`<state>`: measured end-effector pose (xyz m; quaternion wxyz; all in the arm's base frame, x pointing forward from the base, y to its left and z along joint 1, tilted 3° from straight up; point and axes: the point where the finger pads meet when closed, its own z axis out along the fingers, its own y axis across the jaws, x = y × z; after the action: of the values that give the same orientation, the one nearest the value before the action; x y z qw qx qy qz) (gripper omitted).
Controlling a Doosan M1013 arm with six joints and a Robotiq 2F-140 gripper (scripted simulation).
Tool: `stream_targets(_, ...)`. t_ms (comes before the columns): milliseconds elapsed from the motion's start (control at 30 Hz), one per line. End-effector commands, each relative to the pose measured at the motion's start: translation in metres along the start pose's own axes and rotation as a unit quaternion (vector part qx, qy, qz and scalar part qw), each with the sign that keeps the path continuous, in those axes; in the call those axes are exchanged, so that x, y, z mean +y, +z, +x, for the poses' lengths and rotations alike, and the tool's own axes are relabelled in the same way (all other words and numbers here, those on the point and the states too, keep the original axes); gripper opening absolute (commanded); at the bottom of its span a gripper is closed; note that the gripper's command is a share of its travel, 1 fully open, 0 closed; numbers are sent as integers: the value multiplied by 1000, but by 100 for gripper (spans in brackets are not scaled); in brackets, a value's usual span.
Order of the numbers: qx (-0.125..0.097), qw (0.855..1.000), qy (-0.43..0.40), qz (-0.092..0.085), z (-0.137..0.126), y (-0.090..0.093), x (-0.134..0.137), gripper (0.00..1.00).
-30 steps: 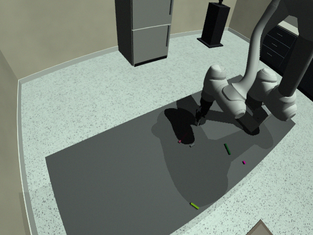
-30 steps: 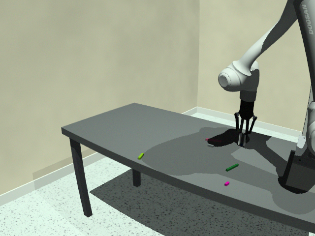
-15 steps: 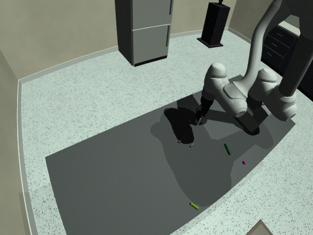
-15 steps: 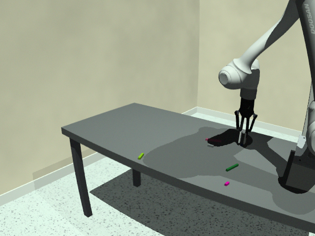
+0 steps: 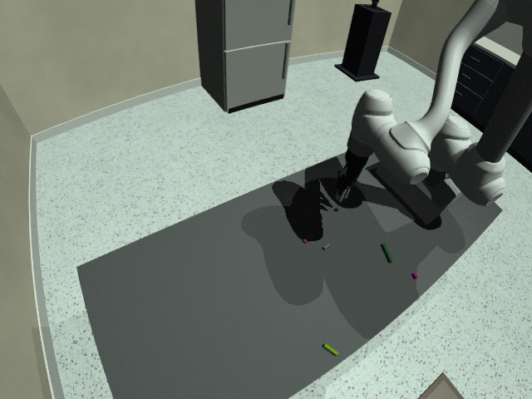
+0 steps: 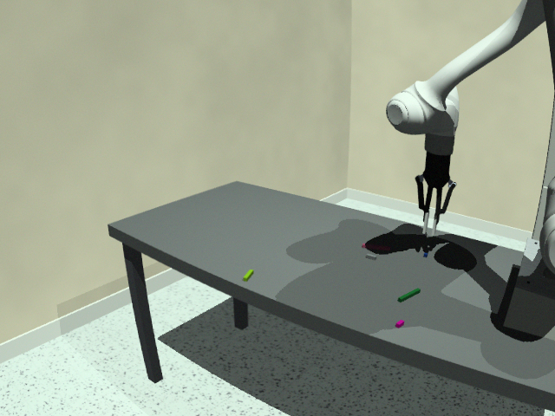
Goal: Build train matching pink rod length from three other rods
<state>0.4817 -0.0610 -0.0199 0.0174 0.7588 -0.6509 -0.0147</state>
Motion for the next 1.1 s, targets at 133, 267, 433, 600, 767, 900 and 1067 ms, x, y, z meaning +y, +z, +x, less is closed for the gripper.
stream_targets(133, -1, 1000, -1, -1, -1, -17, 0, 23)
stream_targets(267, -1, 1000, -1, -1, -1, -17, 0, 100)
stream_targets(433, -1, 1000, -1, -1, -1, -17, 0, 100)
stream_targets(600, -1, 1000, -1, -1, -1, -17, 0, 100)
stream_targets(767, -1, 1000, -1, -1, -1, -17, 0, 100)
stream_targets(900, -1, 1000, -2, -1, -1, -17, 0, 100)
stream_targets(1067, -1, 997, -80, -1, -8, -16, -16, 100)
